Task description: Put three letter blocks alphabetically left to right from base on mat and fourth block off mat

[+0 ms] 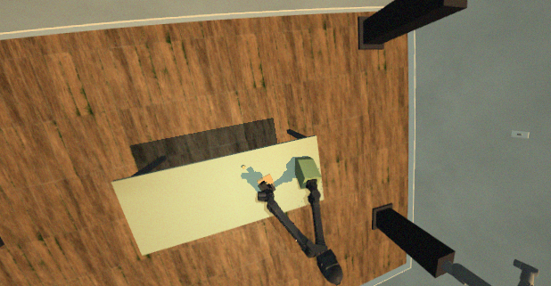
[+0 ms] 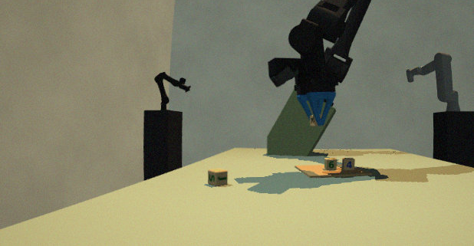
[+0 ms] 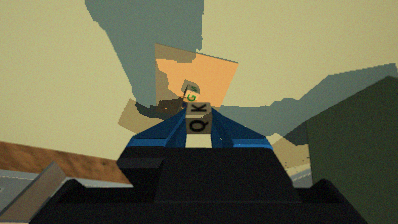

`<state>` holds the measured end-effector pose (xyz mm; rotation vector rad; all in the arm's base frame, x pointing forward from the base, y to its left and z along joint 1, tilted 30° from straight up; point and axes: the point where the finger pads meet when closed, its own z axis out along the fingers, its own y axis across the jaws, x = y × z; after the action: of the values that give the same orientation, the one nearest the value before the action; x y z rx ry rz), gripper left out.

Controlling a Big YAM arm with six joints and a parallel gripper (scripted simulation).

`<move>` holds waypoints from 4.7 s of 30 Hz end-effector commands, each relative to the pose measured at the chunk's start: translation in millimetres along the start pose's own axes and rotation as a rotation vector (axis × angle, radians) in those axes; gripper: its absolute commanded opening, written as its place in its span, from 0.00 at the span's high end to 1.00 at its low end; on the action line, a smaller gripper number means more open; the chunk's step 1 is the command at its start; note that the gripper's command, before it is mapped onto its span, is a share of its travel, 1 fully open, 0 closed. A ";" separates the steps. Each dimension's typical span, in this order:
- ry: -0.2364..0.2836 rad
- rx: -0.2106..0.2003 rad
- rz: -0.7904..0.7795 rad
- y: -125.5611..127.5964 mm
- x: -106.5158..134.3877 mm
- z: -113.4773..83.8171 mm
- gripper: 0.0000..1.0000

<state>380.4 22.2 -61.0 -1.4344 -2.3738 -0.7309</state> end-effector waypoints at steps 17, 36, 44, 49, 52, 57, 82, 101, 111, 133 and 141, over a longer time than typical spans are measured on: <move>-0.071 -0.023 0.431 -3.3 -7.3 25.2 0.78; -0.077 -0.040 0.420 8.0 -17.0 92.2 0.78; -0.087 -0.072 0.414 17.0 -19.5 84.0 0.78; -0.080 -0.051 0.428 8.9 -16.1 86.4 0.78; -0.080 -0.051 0.428 8.9 -16.1 86.4 0.78; -0.080 -0.051 0.428 8.9 -16.1 86.4 0.78; -0.079 -0.049 0.416 13.4 -11.4 87.1 0.78; -0.079 -0.049 0.414 13.8 -11.1 87.2 0.78; -0.079 -0.050 0.412 15.8 -11.3 86.7 0.78; -0.080 -0.051 0.413 16.7 -12.2 86.0 0.78; -0.080 -0.052 0.411 17.6 -12.1 86.2 0.78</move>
<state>387.0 64.5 -147.9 -1.9165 -1.9966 -0.6050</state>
